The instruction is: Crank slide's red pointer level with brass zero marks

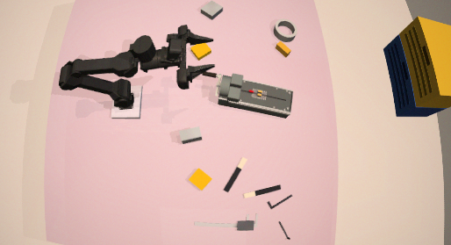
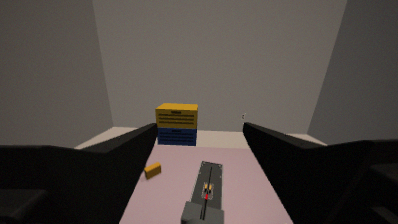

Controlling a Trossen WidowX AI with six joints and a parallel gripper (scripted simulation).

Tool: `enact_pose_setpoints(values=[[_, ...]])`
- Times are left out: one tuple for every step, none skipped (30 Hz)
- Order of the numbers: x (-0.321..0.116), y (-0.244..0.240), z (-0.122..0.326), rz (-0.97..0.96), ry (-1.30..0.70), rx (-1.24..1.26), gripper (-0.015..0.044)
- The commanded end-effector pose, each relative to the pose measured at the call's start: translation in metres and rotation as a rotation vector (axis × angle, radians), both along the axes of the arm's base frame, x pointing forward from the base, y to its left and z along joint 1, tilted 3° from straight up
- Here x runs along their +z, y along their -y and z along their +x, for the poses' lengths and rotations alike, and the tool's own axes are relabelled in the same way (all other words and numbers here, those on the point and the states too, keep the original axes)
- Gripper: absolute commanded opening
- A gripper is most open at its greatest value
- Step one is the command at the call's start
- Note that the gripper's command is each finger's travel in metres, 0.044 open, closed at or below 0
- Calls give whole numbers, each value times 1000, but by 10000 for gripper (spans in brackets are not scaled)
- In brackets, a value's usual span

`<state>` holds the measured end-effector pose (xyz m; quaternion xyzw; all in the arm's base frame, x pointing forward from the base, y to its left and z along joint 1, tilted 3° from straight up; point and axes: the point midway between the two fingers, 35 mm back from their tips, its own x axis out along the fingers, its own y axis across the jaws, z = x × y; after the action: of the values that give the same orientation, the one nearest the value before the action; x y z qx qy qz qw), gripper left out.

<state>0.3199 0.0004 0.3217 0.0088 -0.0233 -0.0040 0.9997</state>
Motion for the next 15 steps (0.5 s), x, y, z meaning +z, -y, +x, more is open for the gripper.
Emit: enact_pose_setpoints(values=[[0,0,1,0,-4,0,426],[-1,0,3,-1,-16,0,440],[-2,1,7,-2,-35,0,440],[-4,1,11,-3,-58,1,440],[-6,2,16,-4,-82,1,440],[-8,3,21,-5,-105,1,440],[-10,3,25,-5,-129,1,440],[-12,4,29,-6,-152,2,440],[-15,5,34,-6,-176,2,440],[-17,5,38,-6,-199,3,440],[-20,6,42,-6,-223,3,440],[-22,7,46,-5,-247,3,440],[-25,8,50,-4,-272,3,440],[-27,9,54,-3,-296,4,440],[-30,10,58,-2,-320,4,440]])
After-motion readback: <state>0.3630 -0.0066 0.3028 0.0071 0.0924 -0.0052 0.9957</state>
